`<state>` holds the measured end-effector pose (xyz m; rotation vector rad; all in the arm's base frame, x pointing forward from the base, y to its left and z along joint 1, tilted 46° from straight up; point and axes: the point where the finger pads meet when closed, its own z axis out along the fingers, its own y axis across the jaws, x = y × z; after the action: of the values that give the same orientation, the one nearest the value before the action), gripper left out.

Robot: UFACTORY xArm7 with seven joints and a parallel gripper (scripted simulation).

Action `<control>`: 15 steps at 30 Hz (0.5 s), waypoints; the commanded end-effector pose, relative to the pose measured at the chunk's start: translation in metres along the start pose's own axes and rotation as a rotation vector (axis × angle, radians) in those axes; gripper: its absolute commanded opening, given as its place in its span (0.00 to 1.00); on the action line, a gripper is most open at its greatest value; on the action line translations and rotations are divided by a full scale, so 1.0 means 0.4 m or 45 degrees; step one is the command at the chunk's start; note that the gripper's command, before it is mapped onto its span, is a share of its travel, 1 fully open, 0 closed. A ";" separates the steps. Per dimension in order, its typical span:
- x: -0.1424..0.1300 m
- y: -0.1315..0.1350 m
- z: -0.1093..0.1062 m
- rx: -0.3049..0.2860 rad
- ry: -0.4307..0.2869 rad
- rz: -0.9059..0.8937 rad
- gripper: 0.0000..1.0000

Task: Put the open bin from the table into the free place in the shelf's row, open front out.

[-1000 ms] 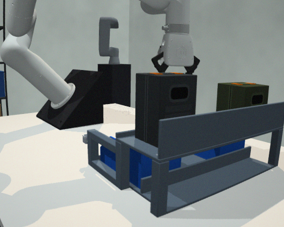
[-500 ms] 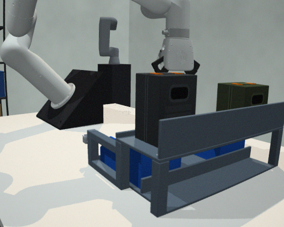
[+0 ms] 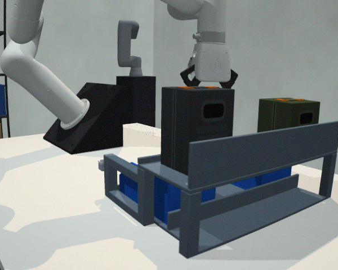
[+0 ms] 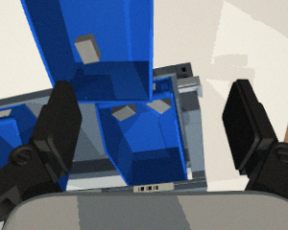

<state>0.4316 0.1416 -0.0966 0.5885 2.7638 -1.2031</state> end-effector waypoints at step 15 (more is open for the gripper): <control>-0.001 0.004 -0.020 -0.007 -0.003 0.000 1.00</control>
<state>0.4322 0.1455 -0.0933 0.5883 2.7639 -1.2022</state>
